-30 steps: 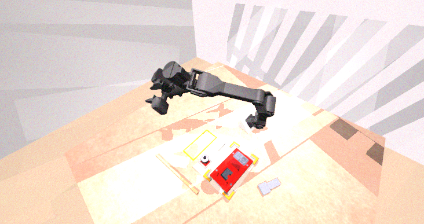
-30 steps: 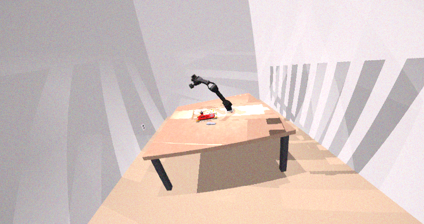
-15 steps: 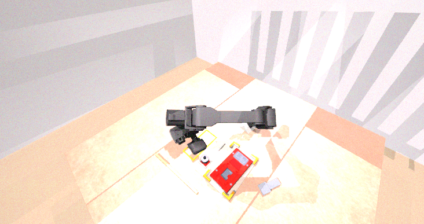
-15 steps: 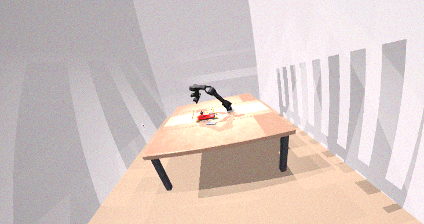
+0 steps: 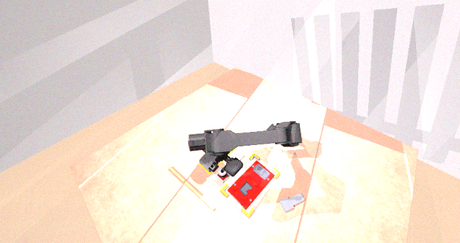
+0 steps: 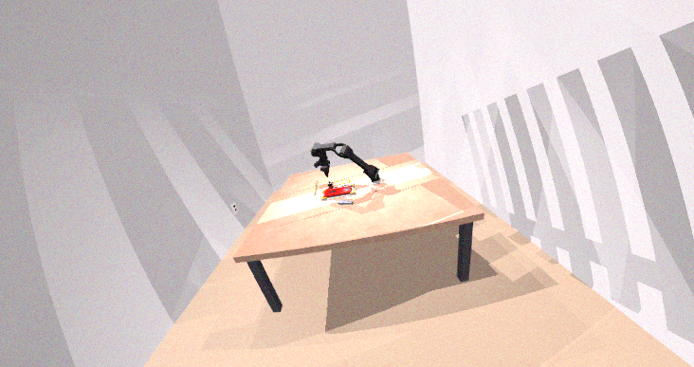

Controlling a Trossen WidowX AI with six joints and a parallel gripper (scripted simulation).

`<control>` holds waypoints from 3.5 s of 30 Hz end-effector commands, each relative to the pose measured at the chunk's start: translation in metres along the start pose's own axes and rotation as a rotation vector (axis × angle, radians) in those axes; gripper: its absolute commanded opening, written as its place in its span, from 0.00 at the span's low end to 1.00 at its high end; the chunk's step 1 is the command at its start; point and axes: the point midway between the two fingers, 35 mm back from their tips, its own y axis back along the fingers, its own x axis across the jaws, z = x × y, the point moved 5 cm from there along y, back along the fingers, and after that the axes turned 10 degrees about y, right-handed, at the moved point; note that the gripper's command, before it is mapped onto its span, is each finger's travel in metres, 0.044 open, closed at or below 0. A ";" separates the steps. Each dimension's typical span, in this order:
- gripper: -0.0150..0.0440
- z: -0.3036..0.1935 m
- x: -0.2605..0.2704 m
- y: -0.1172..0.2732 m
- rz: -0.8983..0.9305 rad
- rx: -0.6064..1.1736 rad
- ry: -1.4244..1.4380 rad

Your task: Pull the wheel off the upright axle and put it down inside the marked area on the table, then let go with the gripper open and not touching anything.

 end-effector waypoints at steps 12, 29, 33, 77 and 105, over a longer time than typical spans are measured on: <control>0.76 0.000 0.000 -0.068 0.011 0.002 0.004; 0.51 -0.001 0.000 -0.073 0.009 0.008 0.007; 0.36 -0.001 0.000 -0.073 0.009 0.008 0.007; 0.25 -0.001 -0.001 -0.059 0.009 0.006 0.006; 0.25 -0.001 -0.001 -0.049 0.010 0.005 0.005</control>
